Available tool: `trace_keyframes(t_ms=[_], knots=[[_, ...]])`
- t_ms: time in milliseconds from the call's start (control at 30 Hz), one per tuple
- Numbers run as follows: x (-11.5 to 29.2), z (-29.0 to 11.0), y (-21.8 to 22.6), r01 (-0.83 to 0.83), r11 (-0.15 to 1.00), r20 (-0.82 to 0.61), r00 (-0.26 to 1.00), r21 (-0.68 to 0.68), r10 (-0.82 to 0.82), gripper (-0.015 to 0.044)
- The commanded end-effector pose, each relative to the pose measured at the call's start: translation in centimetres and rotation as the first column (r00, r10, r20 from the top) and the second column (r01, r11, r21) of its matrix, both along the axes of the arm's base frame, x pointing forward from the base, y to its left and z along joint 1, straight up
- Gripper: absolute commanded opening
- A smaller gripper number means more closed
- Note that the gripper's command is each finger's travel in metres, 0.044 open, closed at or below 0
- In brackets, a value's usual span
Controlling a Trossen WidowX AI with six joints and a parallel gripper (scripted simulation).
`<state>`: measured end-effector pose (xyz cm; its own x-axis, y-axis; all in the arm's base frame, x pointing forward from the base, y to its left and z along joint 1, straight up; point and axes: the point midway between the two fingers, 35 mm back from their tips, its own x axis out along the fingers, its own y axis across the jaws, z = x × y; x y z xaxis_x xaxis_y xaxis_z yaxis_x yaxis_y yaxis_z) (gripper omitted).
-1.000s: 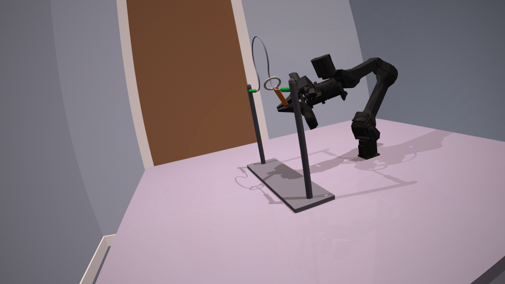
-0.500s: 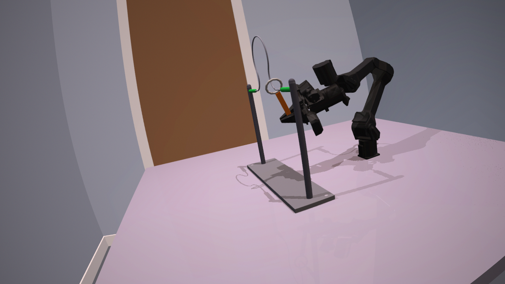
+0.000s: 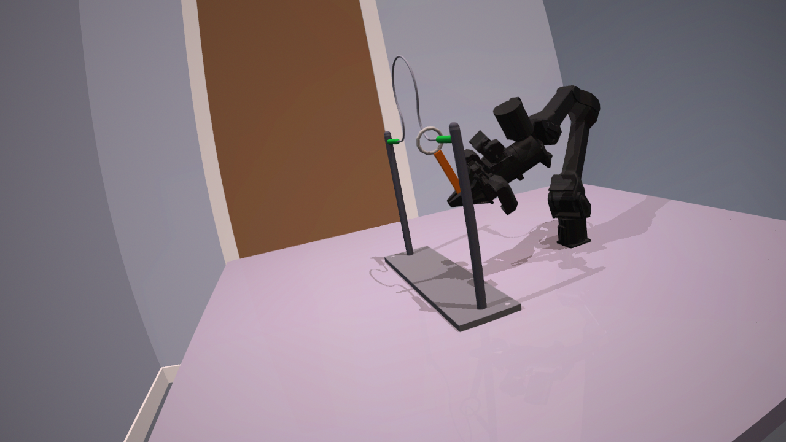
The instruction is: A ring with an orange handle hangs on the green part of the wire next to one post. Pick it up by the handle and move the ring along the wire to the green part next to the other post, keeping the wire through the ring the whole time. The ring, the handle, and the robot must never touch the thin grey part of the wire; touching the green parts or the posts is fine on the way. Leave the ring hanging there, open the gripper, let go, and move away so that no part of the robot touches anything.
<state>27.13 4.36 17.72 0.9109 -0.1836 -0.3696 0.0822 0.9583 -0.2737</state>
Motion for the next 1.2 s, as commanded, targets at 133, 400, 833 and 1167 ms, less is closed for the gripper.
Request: trace_keyframes(t_ms=[133, 400, 833, 1167], knots=[[0.0, -0.1, 2.2, 0.004, 0.991, -0.001, 1.0, 0.131, -0.004, -0.015], [0.0, -0.1, 3.7, 0.003, 0.981, -0.003, 1.0, 0.196, -0.003, -0.015], [-0.1, -0.1, 5.5, 0.003, 0.972, -0.004, 1.0, 0.234, -0.002, -0.015], [-0.1, -0.1, 6.6, 0.003, 0.971, -0.003, 1.0, 0.238, -0.002, -0.015]])
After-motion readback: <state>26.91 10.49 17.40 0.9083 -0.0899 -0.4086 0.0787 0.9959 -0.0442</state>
